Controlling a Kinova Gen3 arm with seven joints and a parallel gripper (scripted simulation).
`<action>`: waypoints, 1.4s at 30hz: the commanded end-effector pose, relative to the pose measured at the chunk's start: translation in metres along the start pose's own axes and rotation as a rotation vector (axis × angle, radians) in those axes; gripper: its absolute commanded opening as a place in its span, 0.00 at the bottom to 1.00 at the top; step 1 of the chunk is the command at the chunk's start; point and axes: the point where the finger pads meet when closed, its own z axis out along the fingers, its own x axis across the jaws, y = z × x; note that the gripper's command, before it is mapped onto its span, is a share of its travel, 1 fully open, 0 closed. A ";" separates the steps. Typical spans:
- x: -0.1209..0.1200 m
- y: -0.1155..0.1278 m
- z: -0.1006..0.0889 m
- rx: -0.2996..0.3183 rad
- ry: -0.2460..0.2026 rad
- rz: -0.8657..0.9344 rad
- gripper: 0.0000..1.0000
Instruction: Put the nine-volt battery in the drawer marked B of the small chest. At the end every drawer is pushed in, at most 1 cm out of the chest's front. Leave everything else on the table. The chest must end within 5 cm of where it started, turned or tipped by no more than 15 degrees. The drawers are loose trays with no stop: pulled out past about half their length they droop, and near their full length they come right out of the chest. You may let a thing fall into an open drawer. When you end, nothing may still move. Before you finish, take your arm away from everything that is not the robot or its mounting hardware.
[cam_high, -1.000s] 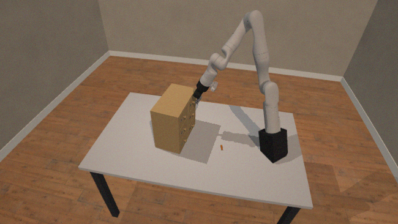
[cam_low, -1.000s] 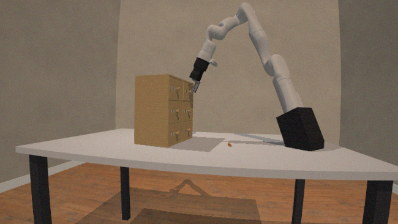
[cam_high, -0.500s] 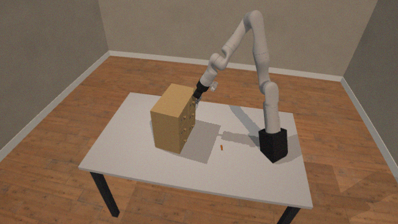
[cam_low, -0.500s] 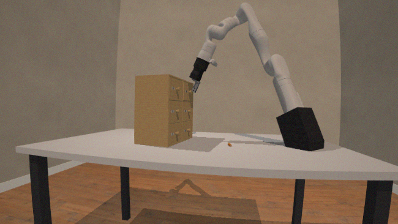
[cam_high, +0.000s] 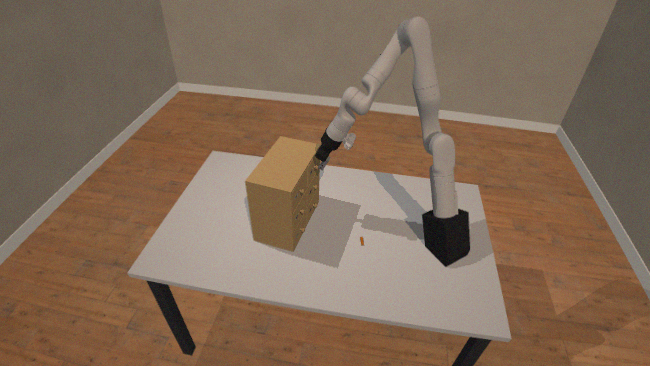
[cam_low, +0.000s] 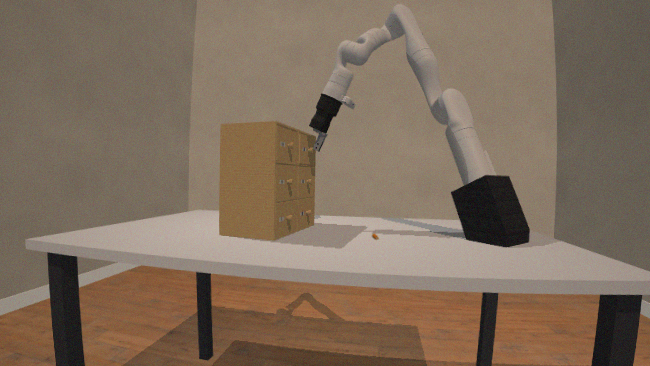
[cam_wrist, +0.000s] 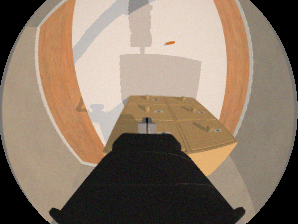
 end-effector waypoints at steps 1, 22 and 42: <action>0.000 0.001 0.000 -0.002 0.001 0.000 0.00; 0.000 -0.005 -0.003 -0.002 0.001 0.000 0.00; 0.000 -0.050 -0.027 -0.002 0.001 0.000 0.00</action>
